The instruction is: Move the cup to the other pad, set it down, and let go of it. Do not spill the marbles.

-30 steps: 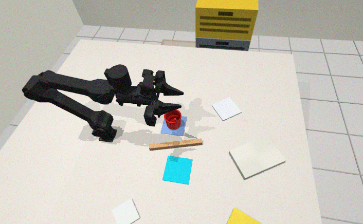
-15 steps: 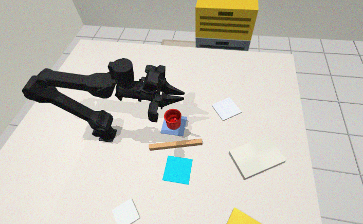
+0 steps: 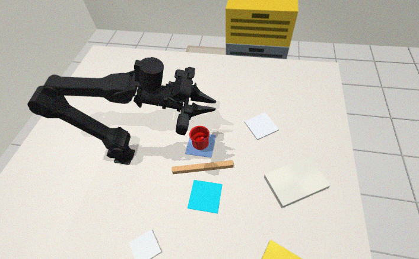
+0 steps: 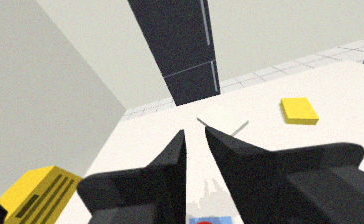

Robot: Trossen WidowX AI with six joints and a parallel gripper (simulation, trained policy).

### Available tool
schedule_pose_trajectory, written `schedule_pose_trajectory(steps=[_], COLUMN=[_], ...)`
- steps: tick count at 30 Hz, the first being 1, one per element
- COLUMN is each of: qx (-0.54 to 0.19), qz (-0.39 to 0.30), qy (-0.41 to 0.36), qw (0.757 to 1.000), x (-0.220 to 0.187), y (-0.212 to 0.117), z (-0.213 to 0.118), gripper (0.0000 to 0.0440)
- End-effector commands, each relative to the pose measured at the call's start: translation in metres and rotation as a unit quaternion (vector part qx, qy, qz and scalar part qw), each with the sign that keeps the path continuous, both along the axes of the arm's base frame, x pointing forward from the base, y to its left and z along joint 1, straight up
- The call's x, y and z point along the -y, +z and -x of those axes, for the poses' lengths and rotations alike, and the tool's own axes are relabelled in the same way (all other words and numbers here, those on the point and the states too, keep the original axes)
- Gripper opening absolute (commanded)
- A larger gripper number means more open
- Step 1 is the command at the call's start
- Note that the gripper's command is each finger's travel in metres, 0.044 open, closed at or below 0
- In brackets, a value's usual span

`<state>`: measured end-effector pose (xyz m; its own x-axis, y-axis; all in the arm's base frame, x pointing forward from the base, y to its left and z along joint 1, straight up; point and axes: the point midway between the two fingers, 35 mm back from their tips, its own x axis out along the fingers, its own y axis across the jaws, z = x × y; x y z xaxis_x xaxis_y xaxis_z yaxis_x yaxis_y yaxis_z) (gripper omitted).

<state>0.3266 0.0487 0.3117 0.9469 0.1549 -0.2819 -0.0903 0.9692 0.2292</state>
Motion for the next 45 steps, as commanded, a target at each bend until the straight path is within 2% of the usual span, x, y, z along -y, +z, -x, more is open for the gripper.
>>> schedule_pose_trajectory(steps=[1,22,45], qx=[-0.029,-0.184,-0.36], qz=[-0.02,-0.124,-0.198], qy=[0.003,-0.018,-0.099], qw=[0.999,0.975,0.906], x=[-0.006,-0.036,-0.06], y=[-0.002,-0.007,-0.029], z=[-0.001,-0.001,0.008], gripper=[0.0101,0.0123,0.0122])
